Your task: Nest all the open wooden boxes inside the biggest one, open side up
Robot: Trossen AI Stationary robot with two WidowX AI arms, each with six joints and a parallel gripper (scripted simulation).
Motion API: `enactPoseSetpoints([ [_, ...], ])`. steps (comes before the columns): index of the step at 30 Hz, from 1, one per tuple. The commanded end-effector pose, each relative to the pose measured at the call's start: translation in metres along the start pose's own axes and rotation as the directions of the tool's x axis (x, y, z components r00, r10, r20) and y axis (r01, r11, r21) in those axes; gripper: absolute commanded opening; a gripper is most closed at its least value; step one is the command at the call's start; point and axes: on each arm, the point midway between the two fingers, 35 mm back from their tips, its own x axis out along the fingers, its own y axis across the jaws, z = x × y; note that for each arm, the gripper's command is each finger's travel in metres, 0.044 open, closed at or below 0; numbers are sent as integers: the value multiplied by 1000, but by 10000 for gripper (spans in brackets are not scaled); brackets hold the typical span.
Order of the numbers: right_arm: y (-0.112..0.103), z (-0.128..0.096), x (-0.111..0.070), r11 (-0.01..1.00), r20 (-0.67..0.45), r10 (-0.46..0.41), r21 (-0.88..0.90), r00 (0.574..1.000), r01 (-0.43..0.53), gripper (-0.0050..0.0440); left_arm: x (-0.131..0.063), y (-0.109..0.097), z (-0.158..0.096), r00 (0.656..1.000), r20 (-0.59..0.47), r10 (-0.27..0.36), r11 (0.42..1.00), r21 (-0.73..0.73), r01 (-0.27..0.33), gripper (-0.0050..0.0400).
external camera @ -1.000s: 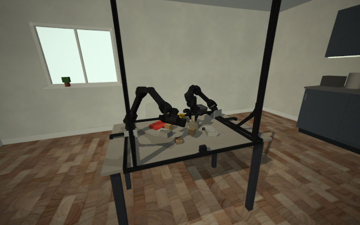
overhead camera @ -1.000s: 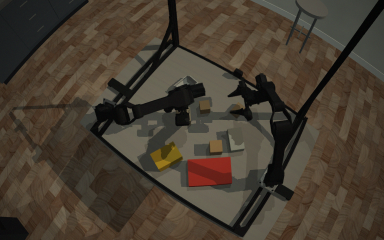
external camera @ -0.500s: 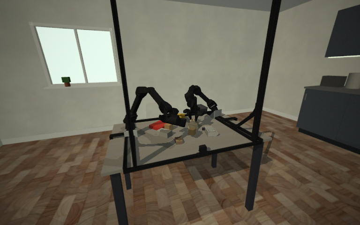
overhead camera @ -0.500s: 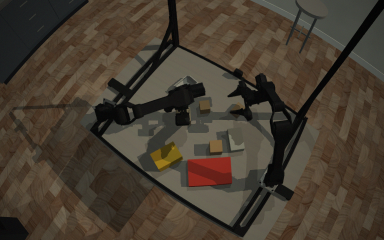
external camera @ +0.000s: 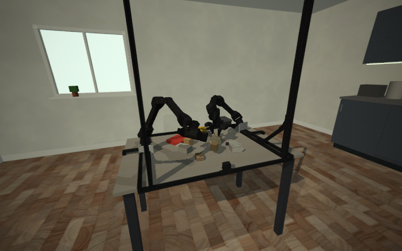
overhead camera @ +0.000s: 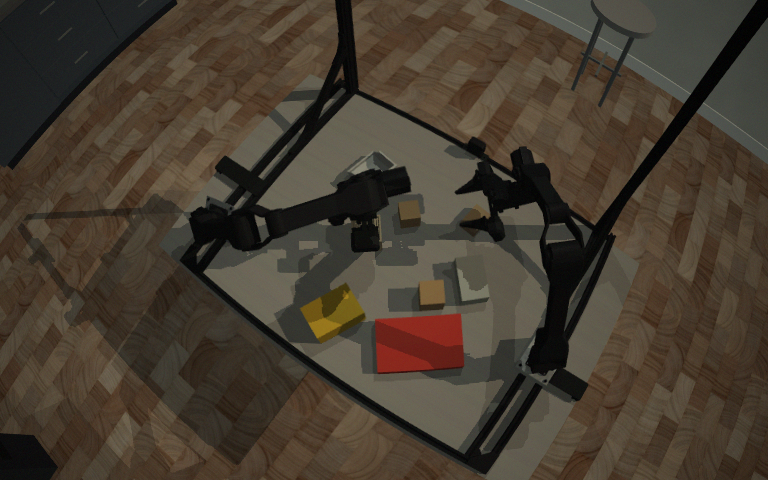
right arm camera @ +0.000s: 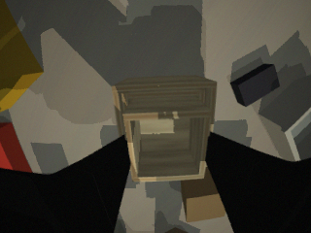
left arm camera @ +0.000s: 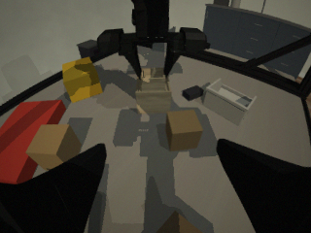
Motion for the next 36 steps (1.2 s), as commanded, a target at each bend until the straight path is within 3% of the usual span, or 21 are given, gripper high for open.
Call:
enactPoseSetpoints([
  [1, 1, 1, 3, 1000, 3, 3, -2, 1000, -3, 0, 0, 0, 0, 1000, 2, 1, 1000, -4, -1, 400],
  [34, 2, -1, 7, 1000, 3, 3, -2, 1000, -3, 0, 0, 0, 0, 1000, 2, 1, 1000, -4, -1, 400],
  [36, 1, 0, 6, 1000, 3, 0, 1, 1000, 0, 48, 0, 0, 0, 1000, 2, 1, 1000, -4, -1, 400],
])
